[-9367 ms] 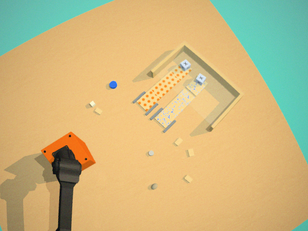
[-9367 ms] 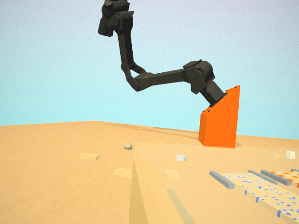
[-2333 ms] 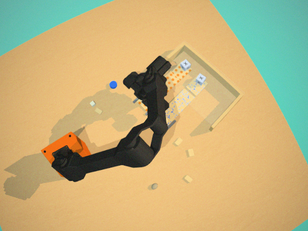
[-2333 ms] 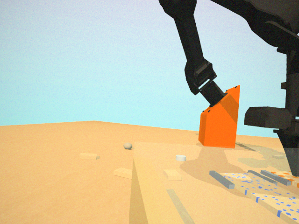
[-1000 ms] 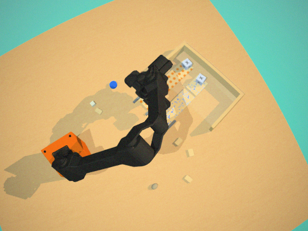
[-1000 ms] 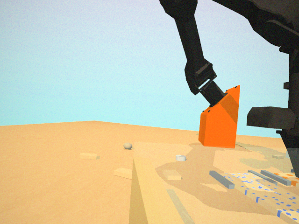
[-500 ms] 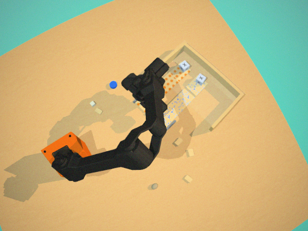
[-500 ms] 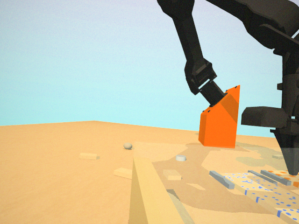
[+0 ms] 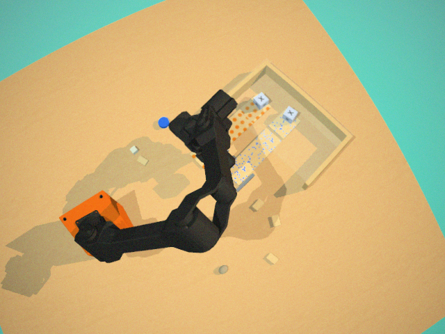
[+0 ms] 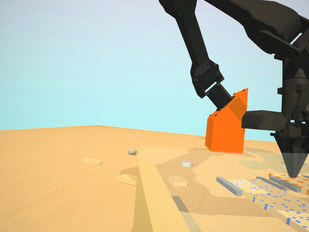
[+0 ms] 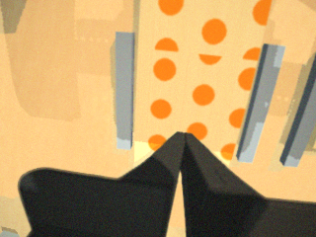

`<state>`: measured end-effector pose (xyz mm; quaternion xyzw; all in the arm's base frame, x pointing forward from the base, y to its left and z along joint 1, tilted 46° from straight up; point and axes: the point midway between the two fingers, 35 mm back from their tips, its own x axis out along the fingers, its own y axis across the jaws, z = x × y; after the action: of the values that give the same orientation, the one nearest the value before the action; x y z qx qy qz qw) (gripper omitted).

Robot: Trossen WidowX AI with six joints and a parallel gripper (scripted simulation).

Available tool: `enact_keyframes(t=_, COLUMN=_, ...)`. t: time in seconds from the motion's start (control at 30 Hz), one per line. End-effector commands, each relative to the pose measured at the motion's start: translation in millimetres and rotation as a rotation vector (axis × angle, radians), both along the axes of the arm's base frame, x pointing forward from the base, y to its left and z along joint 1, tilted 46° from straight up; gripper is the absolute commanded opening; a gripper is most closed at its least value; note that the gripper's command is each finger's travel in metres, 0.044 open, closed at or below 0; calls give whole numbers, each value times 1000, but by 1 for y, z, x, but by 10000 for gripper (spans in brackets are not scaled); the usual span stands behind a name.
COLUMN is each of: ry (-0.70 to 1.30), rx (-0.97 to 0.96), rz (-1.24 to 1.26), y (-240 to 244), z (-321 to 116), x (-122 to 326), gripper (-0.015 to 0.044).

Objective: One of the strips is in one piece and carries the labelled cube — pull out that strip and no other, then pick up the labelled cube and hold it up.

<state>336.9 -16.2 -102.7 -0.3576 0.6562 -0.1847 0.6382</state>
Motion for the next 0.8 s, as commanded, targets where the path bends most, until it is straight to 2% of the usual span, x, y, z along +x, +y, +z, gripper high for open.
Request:
enact_keyframes(t=0.0, ry=19, rx=-7, rz=-14, y=-7, z=-2, x=-13, gripper=0)
enact_keyframes(t=0.77, ry=20, rx=-7, rz=-14, y=-15, z=2, x=-46, gripper=0)
